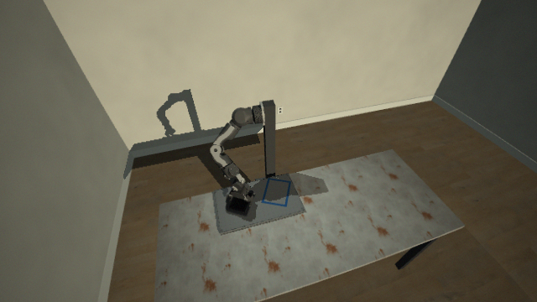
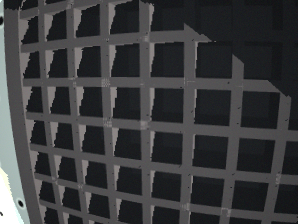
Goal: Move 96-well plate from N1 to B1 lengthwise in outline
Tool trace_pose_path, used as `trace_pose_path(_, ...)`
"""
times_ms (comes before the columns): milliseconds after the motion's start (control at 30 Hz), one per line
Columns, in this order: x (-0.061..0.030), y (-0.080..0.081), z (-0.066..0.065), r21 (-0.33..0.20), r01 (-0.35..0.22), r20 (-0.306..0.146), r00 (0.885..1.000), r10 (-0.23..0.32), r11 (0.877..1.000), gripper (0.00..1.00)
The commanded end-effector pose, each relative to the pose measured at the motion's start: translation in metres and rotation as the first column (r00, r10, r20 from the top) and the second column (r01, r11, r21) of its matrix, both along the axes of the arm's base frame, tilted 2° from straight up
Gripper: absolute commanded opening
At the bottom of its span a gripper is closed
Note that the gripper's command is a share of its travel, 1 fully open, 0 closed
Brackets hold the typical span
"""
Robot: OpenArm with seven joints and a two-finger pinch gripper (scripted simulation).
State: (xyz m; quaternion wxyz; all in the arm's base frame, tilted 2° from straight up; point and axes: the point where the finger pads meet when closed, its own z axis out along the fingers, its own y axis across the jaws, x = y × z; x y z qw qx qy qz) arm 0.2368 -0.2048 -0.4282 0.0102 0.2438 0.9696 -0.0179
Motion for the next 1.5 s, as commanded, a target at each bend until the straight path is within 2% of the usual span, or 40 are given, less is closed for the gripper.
trace_pose_path(0,-0.0002,0.0022,-0.006,0.014,-0.014,0.004,1.0,0.014,1.0,0.77)
trace_pose_path(400,-0.0002,0.0022,-0.006,0.014,-0.014,0.004,1.0,0.014,1.0,0.77)
trace_pose_path(567,0.0045,-0.0002,-0.0015,0.009,-0.008,0.009,1.0,0.007,1.0,0.77)
trace_pose_path(967,0.0045,-0.0002,-0.0015,0.009,-0.008,0.009,1.0,0.007,1.0,0.77)
trace_pose_path(1133,-0.001,-0.0004,-0.0038,0.003,-0.009,0.003,1.0,0.009,1.0,0.77)
trace_pose_path(1467,-0.001,-0.0004,-0.0038,0.003,-0.009,0.003,1.0,0.009,1.0,0.77)
